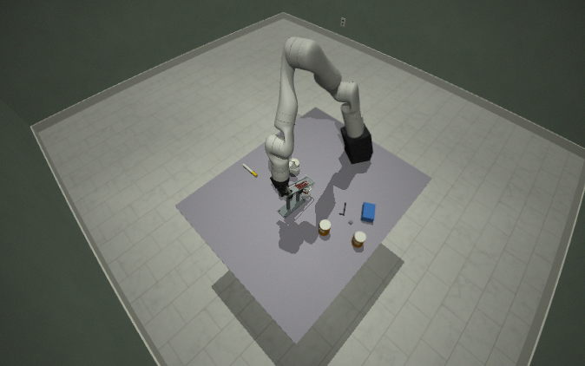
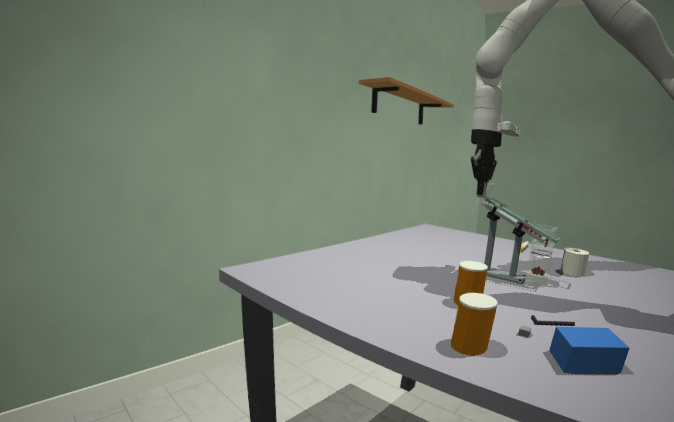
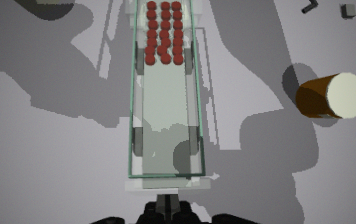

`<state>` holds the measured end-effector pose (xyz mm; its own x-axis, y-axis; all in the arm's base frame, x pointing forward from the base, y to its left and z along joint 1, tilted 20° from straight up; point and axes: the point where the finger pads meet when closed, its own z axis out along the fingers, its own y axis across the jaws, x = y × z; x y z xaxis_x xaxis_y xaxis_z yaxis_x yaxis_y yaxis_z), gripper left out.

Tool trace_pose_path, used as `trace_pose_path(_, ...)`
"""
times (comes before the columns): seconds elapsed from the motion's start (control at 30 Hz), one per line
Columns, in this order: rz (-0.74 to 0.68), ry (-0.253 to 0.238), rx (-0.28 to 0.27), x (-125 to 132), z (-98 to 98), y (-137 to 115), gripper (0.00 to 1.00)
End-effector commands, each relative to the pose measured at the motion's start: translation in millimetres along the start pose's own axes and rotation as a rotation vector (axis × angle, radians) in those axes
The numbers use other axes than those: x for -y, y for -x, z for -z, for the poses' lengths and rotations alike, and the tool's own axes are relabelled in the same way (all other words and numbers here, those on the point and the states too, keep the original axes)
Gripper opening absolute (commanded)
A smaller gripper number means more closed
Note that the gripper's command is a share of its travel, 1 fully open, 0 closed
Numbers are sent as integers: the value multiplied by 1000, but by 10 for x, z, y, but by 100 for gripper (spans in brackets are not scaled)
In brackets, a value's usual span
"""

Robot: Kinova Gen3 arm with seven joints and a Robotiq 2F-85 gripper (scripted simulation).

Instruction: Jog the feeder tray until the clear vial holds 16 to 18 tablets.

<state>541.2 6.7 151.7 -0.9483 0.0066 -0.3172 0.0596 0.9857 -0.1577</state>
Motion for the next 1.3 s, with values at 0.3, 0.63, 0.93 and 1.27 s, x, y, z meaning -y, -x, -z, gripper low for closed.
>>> trace_pose_path(0.3, 2, -11, -26, 8, 46, 111, 0)
trace_pose_path(0.63, 2, -10, -24, 8, 114, 293, 0)
trace_pose_path(0.93, 2, -10, -25, 10, 116, 285, 0)
trace_pose_path(1.27, 2, -10, -25, 10, 116, 285, 0)
